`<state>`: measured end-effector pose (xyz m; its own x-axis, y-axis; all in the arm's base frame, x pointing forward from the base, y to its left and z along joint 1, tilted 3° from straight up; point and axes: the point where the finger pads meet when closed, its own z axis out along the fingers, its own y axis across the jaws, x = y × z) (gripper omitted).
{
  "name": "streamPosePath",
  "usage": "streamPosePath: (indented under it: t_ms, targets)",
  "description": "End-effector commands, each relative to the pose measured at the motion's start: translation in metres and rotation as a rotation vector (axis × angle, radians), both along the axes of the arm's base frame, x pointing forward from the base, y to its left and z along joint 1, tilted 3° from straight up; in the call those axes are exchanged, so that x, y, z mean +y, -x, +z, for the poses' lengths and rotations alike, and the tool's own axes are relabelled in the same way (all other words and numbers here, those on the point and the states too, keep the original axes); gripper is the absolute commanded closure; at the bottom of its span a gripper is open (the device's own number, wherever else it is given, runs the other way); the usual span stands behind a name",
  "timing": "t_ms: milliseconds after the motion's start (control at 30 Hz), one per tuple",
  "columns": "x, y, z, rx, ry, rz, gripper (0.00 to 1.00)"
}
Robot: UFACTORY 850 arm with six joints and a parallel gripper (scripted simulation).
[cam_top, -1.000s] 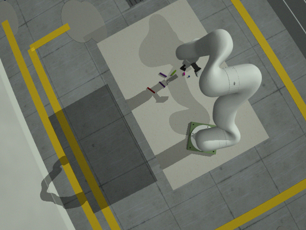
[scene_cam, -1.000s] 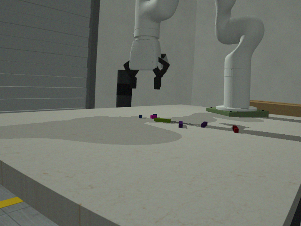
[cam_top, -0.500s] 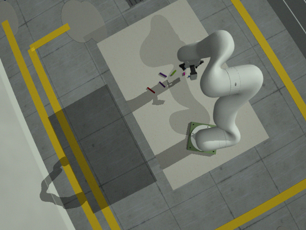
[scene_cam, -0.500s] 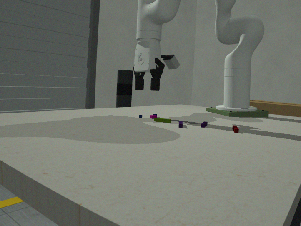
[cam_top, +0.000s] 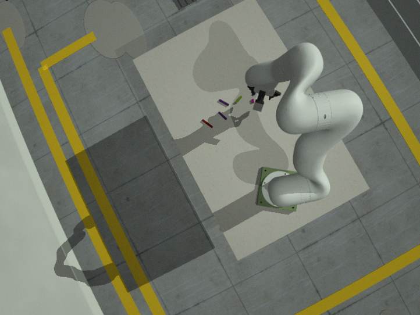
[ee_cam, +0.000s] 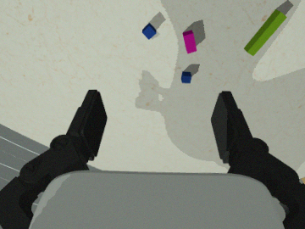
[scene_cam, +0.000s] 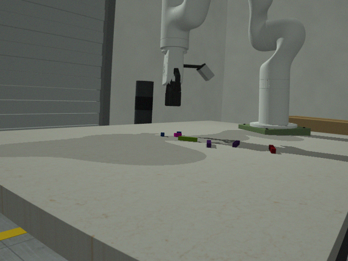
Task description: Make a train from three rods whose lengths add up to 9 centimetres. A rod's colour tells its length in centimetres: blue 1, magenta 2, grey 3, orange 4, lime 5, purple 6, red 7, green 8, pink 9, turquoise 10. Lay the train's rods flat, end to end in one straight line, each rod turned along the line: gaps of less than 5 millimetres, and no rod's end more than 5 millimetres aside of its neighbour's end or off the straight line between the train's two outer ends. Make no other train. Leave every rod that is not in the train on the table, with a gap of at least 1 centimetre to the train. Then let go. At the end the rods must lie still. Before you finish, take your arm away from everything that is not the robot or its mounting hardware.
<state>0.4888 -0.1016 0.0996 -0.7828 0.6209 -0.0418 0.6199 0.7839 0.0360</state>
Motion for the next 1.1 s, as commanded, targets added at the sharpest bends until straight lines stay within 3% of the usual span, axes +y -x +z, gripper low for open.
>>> streamPosePath:
  t_ms: [0, 667, 1000, 1033, 1067]
  targets:
    - [-0.001, 0.004, -0.001, 0.005, 0.023, -0.166, 0.0]
    - [-0.003, 0.022, -0.008, -0.003, -0.011, -0.773, 0.0]
    - [-0.004, 0.025, -0.008, -0.004, -0.014, -0.841, 0.0]
    - [-0.004, 0.025, -0.008, -0.004, -0.014, -0.841, 0.76]
    - [-0.004, 0.025, -0.008, -0.004, -0.014, -0.841, 0.76]
